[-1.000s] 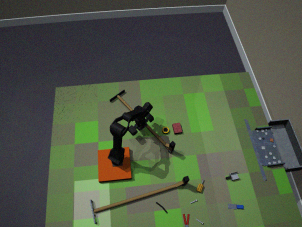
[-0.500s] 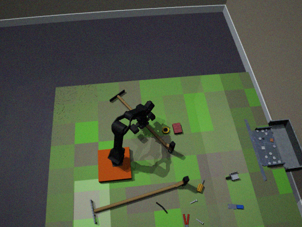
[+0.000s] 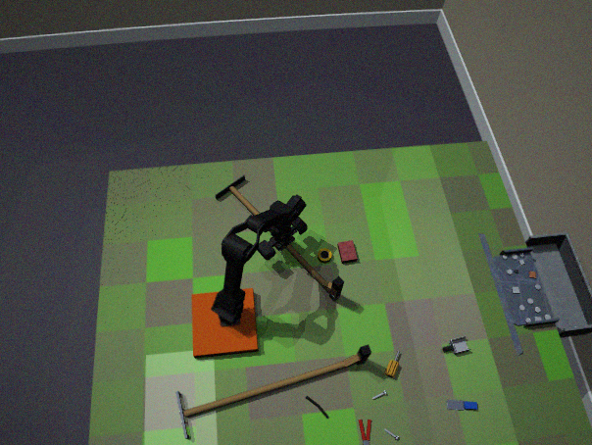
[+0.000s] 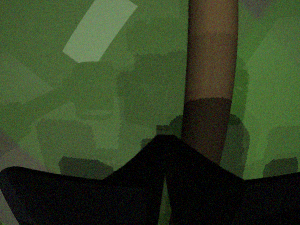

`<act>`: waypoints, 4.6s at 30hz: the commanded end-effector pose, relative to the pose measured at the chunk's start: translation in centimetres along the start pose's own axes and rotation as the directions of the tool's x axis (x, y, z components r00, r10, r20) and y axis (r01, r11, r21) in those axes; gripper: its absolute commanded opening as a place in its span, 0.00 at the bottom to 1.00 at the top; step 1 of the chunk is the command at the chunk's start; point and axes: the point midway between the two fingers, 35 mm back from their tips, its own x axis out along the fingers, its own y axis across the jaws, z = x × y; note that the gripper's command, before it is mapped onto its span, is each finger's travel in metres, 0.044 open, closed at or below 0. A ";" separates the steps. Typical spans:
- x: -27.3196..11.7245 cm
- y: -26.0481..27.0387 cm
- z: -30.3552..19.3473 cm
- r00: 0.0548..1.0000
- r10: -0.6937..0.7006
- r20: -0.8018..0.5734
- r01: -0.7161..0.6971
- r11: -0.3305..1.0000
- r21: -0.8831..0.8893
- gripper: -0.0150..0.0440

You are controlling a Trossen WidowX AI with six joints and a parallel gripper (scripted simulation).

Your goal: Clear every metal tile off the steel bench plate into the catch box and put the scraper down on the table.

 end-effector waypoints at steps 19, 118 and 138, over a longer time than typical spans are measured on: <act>-0.2 -2.5 0.0 1.000 -0.011 0.003 0.011 1.000 -0.004 0.25; -13.7 -2.5 0.6 1.000 -0.010 0.004 0.009 0.979 0.205 0.25; -8.6 -3.2 0.8 1.000 -0.011 0.004 0.010 0.976 0.218 0.25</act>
